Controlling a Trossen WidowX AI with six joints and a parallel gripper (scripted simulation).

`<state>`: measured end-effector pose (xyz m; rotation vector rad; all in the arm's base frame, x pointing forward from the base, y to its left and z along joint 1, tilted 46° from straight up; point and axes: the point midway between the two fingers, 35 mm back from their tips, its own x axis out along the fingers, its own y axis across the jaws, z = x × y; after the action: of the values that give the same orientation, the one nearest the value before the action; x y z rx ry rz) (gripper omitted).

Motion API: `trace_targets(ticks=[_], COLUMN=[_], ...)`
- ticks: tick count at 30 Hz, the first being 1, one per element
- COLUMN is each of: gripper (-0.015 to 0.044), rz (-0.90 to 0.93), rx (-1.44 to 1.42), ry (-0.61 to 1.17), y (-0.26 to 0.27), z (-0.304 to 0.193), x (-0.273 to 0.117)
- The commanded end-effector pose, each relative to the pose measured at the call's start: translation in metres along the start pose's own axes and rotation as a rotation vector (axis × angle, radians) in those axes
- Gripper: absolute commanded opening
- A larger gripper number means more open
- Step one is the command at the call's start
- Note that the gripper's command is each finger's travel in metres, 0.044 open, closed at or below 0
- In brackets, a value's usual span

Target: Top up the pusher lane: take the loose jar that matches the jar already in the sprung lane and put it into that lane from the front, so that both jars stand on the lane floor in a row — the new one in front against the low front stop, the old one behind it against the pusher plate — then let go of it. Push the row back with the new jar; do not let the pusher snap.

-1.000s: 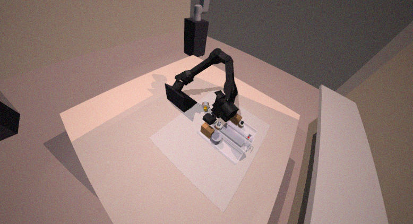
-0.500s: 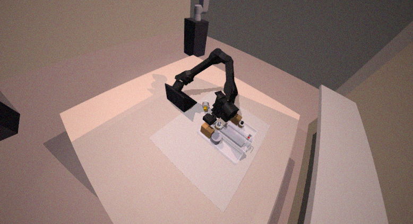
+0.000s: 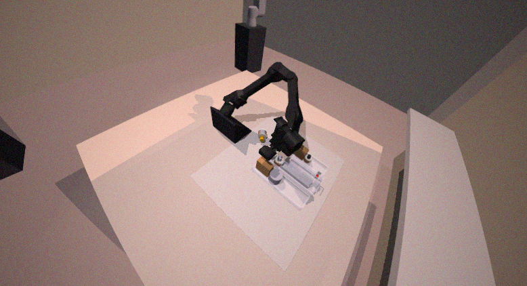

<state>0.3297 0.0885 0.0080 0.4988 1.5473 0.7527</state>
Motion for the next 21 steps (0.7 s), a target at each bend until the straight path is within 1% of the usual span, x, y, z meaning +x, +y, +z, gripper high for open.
trace_targets(ticks=[1, 21], gripper=[0.0000, 0.0000], rz=[0.009, 0.009], rx=[-0.011, -0.011], ry=[-0.018, -0.018], y=[0.0010, 0.0011], z=[0.0047, 0.0040], x=[0.0010, 0.0064])
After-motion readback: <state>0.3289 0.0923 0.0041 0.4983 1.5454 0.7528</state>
